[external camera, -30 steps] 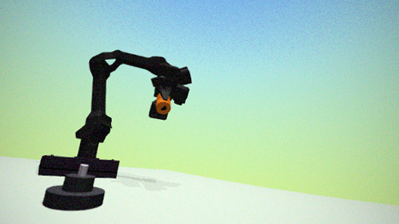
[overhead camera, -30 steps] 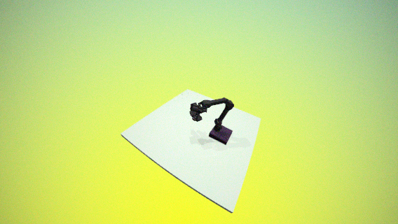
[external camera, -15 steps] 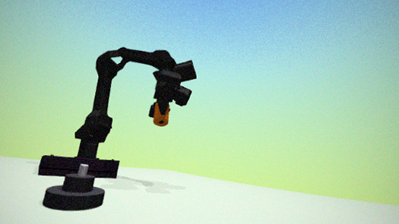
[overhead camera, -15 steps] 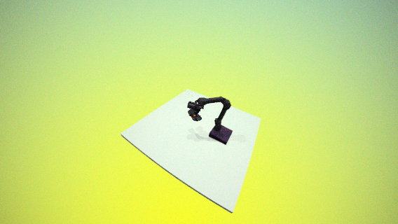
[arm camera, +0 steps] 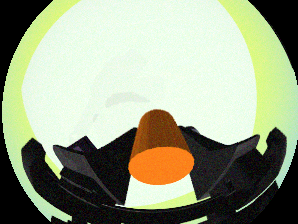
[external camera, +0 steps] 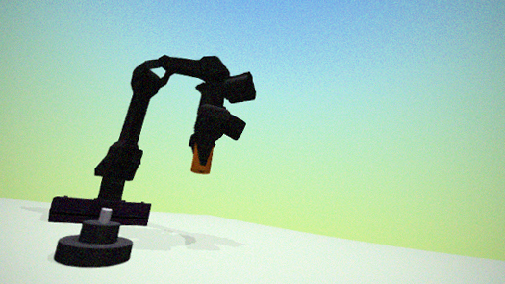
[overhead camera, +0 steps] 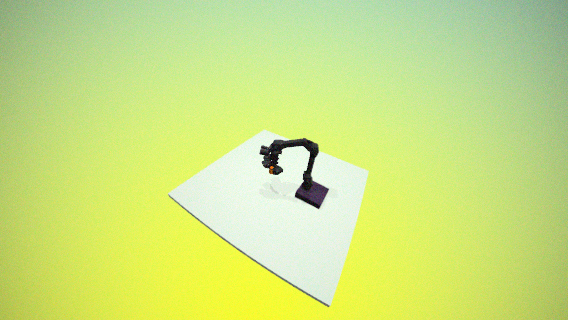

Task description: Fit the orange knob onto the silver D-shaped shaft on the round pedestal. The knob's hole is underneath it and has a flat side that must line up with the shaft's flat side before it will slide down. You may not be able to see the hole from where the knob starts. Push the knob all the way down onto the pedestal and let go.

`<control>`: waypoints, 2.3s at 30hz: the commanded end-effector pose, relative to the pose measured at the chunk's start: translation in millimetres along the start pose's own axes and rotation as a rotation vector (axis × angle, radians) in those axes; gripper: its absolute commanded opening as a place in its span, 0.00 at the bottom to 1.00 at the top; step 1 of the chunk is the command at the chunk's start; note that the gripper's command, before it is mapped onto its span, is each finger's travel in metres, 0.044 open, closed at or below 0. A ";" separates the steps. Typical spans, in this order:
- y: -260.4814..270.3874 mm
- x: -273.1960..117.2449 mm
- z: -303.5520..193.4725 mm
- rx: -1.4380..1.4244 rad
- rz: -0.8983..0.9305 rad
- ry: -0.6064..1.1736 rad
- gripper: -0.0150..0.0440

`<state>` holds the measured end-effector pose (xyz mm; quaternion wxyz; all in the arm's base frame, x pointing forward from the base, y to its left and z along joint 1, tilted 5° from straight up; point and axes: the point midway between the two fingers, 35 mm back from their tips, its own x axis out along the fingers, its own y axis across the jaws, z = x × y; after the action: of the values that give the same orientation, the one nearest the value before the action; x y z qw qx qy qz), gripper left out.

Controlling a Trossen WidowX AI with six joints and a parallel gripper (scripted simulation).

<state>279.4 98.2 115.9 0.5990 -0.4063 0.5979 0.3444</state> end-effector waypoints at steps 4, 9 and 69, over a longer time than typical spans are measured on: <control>-3.1 11.3 1.7 0.000 0.081 -0.009 0.25; -4.1 34.4 5.0 -0.001 0.086 -0.009 0.25; -7.7 61.9 6.7 -0.004 0.110 -0.007 1.00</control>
<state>295.8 97.1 45.3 0.5862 -0.3746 0.6126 0.3753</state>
